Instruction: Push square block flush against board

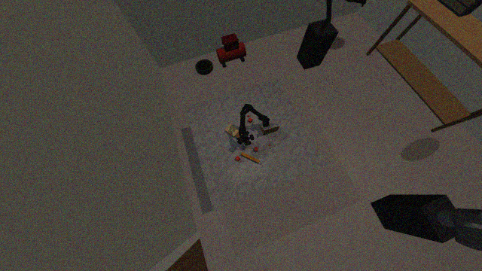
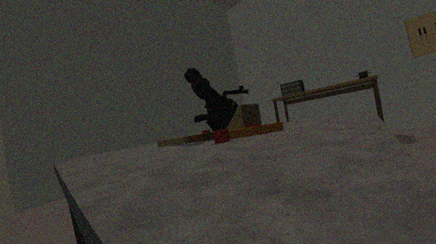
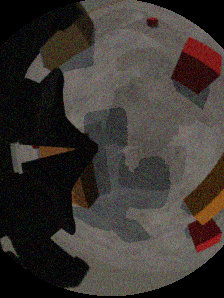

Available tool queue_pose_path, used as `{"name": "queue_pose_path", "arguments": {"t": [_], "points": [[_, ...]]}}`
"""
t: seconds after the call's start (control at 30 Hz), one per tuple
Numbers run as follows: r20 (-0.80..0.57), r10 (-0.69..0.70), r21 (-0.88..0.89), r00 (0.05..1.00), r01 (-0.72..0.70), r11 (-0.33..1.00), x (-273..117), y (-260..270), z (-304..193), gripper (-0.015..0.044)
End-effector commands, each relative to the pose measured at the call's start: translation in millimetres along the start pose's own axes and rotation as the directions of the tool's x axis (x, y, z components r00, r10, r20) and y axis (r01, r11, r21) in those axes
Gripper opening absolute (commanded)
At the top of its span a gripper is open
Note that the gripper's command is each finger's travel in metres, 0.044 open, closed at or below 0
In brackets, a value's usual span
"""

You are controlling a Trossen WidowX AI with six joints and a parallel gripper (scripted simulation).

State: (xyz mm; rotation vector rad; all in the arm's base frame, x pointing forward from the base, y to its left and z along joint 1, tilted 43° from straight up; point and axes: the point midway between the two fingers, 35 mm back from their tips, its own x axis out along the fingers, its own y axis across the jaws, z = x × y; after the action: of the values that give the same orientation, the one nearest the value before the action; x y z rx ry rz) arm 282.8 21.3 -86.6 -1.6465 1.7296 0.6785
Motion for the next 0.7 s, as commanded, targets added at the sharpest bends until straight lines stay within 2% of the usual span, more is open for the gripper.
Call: {"name": "queue_pose_path", "arguments": {"t": [0.0, 0.67], "points": [[-0.015, 0.005, -0.002, 1.000, -0.005, 1.000, 3.1, 1.4, -9.3, 0.0000], [-0.015, 0.005, -0.003, 1.000, -0.005, 1.000, 2.8, -3.3, -32.7, 0.0000]]}}
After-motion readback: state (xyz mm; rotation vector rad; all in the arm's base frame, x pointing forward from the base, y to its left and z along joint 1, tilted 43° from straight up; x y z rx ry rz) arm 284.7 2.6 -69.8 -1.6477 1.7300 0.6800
